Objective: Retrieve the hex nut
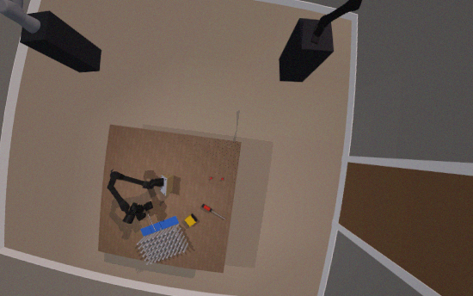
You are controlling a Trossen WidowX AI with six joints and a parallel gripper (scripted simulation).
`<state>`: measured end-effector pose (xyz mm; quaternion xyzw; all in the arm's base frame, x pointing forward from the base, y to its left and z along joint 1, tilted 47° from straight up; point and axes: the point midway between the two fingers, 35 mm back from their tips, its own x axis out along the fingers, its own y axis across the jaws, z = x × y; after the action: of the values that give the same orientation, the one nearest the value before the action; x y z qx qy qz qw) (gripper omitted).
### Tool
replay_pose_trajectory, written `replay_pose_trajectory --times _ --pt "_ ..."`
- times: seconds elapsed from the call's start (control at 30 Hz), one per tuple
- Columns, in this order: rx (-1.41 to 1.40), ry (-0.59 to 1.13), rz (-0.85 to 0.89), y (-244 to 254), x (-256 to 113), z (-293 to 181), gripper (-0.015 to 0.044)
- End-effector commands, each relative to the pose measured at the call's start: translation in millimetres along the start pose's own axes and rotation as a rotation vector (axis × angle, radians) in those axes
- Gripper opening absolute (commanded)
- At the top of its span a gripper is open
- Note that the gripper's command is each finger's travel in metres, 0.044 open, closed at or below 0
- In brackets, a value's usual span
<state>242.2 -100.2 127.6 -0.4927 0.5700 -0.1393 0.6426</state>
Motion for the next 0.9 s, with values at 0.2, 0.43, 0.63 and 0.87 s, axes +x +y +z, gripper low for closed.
replay_pose_trajectory --times 0.2,0.43,0.63,0.87 --pt "0.001 0.001 0.005 -11 -36 19 0.0" --pt "-0.001 0.002 -0.005 -18 -63 28 0.0" --pt "-0.006 0.0 -0.022 -24 -88 33 0.0" --pt "-0.147 -0.024 0.05 -10 -81 55 0.0"
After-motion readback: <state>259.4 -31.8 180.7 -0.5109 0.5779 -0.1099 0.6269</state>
